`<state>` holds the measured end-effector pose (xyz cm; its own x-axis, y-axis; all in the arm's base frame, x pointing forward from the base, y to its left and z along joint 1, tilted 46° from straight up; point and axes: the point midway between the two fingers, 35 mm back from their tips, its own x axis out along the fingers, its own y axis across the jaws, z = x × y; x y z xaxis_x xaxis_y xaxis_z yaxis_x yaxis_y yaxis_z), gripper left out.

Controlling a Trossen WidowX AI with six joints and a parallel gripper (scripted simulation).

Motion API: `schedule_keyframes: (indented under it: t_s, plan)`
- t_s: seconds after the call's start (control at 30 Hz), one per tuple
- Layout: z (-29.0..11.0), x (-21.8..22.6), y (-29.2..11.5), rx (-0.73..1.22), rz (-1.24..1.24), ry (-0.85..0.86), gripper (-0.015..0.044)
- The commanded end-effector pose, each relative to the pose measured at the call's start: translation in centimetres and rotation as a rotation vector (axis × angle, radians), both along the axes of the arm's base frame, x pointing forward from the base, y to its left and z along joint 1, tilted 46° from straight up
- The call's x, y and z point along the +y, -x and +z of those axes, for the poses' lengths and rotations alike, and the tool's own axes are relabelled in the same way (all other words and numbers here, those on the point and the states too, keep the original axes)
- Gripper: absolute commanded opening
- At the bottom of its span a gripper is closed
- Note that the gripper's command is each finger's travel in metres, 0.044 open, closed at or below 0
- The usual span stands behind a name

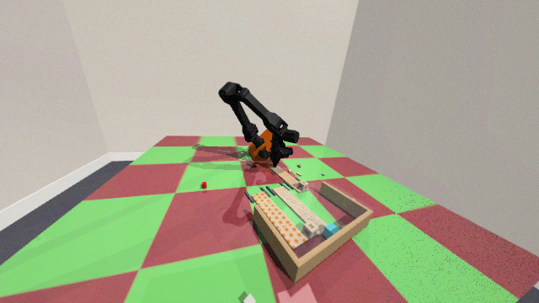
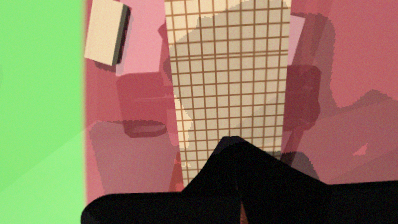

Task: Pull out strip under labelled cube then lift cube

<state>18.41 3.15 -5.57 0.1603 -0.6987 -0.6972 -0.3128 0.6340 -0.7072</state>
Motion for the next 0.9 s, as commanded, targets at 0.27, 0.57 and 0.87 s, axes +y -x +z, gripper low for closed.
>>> schedule_keyframes:
  t_s: [0.27, 0.57, 0.87]
  plan:
    - [1.3, 1.6, 0.2, 0.010, -0.006, 0.001, 0.0000]
    - [2.8, 3.1, 0.4, 0.024, -0.008, 0.006, 0.0026]
    - [2.4, 4.2, -2.8, 0.080, 0.050, 0.018, 0.0262]
